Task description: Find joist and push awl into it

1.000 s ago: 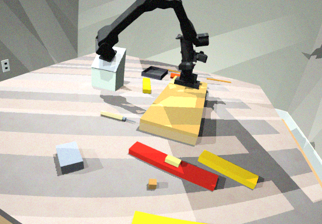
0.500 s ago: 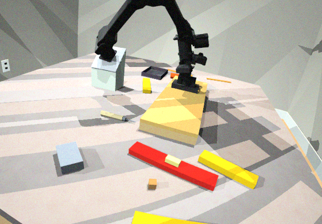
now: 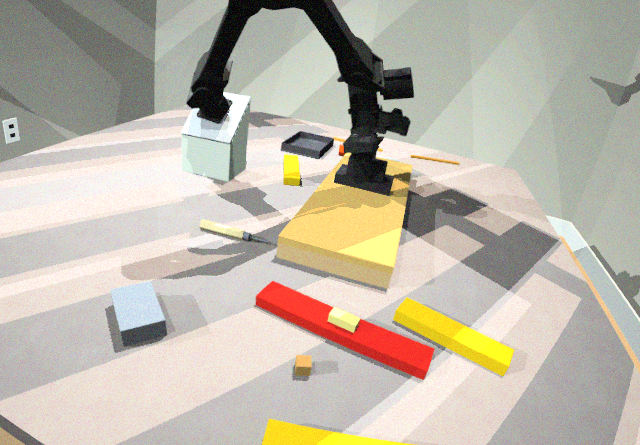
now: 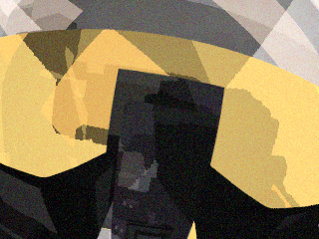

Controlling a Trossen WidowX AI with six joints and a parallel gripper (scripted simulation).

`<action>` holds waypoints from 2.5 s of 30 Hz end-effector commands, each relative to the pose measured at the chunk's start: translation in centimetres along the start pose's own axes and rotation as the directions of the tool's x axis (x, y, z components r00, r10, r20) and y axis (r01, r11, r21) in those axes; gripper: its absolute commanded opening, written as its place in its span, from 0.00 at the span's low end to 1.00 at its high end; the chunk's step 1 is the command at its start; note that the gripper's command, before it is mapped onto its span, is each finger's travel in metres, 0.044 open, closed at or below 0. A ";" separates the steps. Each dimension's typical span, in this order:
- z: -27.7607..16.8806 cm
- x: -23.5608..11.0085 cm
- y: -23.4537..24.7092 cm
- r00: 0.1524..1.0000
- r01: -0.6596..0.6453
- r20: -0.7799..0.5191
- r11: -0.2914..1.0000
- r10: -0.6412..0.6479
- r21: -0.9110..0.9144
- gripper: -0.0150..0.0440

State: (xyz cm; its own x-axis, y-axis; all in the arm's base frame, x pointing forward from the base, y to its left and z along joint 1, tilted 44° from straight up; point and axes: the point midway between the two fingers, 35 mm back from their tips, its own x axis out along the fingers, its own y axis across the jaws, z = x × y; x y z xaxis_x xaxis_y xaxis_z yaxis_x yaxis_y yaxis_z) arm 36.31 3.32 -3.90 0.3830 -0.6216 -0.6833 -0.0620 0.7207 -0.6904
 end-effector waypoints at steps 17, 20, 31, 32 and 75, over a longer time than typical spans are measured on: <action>-0.2 0.0 -8.0 1.000 0.010 -0.003 1.000 -0.010 -0.004 0.25; -0.2 0.0 -9.3 1.000 0.011 -0.003 1.000 -0.011 -0.004 0.25; -0.1 -0.1 -13.7 1.000 0.013 -0.002 1.000 -0.013 -0.004 0.25; -0.1 -0.1 -14.1 1.000 0.013 -0.002 1.000 -0.013 -0.004 0.25; 0.9 -2.2 -23.1 1.000 0.008 -0.001 1.000 -0.008 -0.007 0.25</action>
State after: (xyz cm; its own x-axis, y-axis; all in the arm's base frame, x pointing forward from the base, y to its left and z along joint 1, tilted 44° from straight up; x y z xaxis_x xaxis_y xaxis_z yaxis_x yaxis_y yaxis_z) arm 37.23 -12.71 12.43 0.3638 -0.6296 -0.6865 -0.0773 0.7140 -0.6958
